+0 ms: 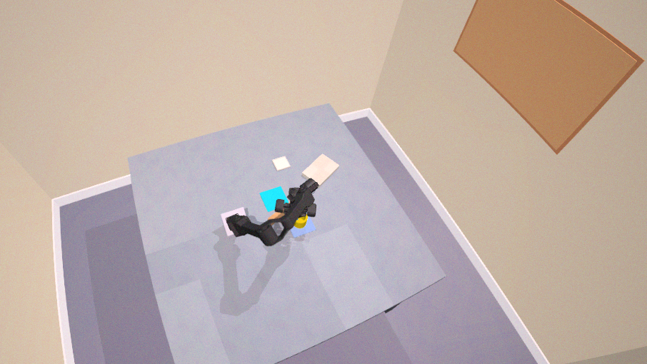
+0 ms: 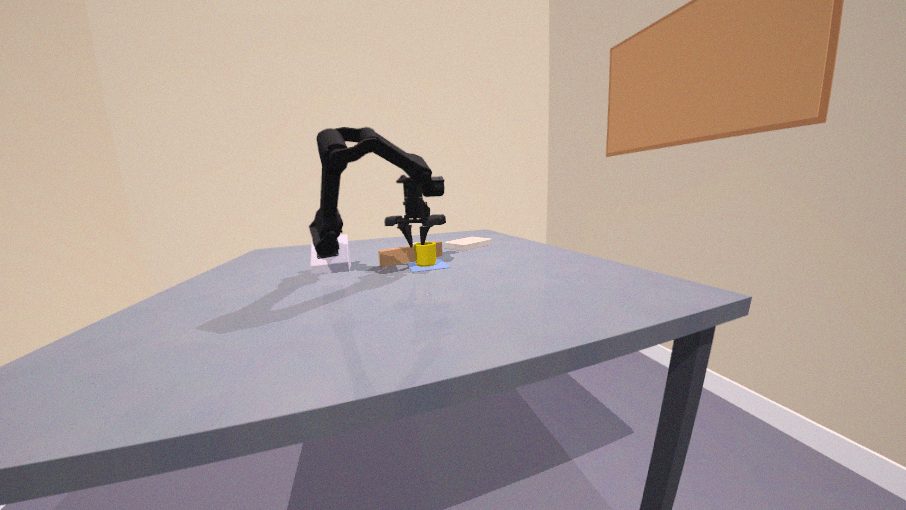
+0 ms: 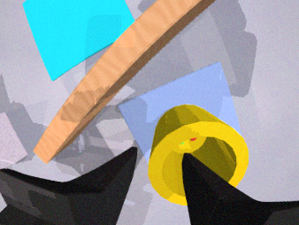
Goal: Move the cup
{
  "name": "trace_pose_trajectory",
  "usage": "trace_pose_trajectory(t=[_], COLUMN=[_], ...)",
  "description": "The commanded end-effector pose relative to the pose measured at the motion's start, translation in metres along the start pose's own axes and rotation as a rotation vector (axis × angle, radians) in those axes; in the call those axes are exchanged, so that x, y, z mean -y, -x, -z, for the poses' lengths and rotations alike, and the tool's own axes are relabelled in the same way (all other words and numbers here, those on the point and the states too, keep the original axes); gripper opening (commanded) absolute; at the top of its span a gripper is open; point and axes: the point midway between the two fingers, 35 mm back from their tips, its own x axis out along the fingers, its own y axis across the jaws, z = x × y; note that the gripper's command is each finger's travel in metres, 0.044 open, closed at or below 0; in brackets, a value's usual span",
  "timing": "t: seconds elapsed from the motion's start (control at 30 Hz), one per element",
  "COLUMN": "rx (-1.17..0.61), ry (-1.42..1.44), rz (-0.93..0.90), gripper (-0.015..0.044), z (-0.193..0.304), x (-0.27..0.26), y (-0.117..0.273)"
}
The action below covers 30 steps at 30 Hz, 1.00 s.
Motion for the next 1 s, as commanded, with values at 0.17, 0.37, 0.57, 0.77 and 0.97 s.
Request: trace_pose_trajectory(t=[0.17,0.37,0.57,0.77,0.97], rx=[-0.008,-0.009,-0.010,-0.005,-0.005], ry=[0.008,0.008,0.008,0.001,0.001], rz=[-0.001,0.000,0.000,0.001,0.001], gripper=[0.0167,0.0167,0.0167,0.0133,0.0093], z=[0.001,0.002,0.002,0.002,0.002], x=[-0.002,-0.002,-0.003,-0.001,-0.001], y=[-0.016,-0.025,-0.028,-0.026,-0.026])
